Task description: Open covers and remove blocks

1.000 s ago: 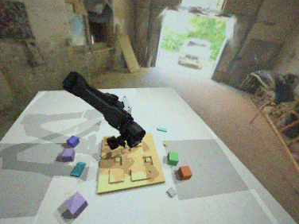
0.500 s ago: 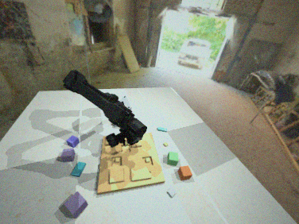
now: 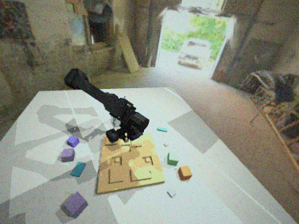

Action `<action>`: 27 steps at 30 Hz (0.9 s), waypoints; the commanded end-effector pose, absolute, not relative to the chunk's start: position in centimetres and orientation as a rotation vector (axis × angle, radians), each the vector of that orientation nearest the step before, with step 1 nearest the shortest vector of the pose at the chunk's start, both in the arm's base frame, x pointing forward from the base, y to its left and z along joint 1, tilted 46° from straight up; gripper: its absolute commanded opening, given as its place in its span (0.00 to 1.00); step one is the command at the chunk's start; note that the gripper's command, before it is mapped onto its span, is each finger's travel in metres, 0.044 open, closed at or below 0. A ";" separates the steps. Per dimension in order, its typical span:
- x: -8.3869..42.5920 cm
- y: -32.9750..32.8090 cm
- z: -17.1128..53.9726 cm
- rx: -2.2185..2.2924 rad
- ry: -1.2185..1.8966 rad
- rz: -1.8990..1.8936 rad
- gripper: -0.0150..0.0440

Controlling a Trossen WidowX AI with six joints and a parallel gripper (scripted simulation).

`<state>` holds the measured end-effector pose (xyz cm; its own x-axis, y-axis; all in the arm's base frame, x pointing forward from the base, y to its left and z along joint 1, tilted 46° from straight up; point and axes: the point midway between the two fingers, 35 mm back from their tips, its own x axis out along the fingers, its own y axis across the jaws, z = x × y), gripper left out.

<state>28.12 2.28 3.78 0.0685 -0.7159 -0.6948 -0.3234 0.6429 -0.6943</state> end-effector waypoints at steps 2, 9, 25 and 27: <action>28.0 3.2 4.8 -0.893 1.529 -0.369 0.39; 28.1 4.4 4.7 -0.891 1.529 -0.365 0.39; 28.8 9.1 1.2 -0.881 1.528 -0.347 0.39; 28.8 9.7 0.7 -0.880 1.528 -0.345 0.39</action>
<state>28.86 8.81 1.68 0.0783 -0.6974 -0.7124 -0.3227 0.6584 -0.6800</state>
